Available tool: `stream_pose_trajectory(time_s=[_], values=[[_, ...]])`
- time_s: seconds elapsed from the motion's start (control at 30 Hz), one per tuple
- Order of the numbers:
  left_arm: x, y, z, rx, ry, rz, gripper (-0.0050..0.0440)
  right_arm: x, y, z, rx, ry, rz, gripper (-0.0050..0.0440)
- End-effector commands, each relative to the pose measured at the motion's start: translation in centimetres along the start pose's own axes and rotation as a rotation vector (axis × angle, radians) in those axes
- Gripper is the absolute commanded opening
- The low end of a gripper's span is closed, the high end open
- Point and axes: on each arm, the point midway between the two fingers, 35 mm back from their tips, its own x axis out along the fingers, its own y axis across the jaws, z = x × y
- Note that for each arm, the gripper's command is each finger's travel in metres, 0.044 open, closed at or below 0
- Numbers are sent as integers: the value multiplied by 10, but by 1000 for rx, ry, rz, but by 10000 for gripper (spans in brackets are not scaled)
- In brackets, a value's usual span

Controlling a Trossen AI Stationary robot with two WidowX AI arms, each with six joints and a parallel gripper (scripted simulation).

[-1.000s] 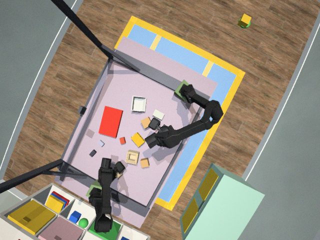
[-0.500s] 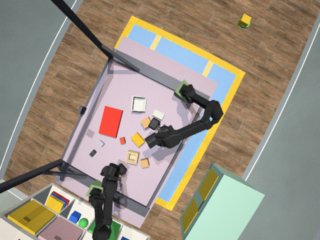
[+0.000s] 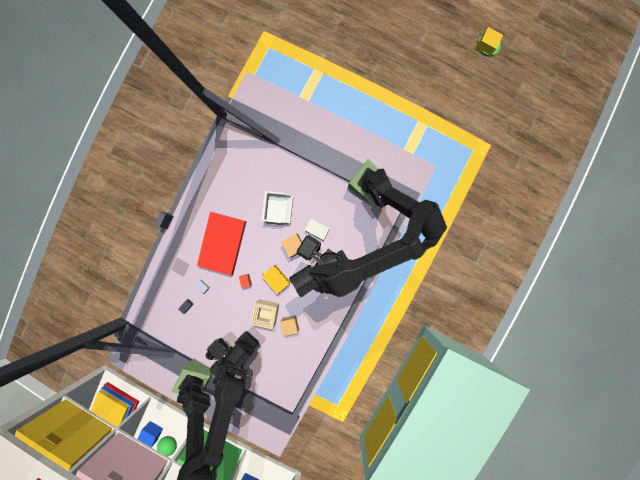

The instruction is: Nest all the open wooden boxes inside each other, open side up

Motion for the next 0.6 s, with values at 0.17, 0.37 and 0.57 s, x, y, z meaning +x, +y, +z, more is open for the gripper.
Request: stream_pose_trajectory(time_s=[0.17, 0.37, 0.57], values=[[-5, 1, 2, -13, -15, -12, 400, -5, -7, -9, 3, -156, -30, -50], [-5, 1, 2, -13, -15, -12, 400, -5, -7, -13, 2, -243, -34, -50], [-5, 1, 2, -13, -15, -12, 400, -1, -5, -16, -4, -343, -15, -50]])
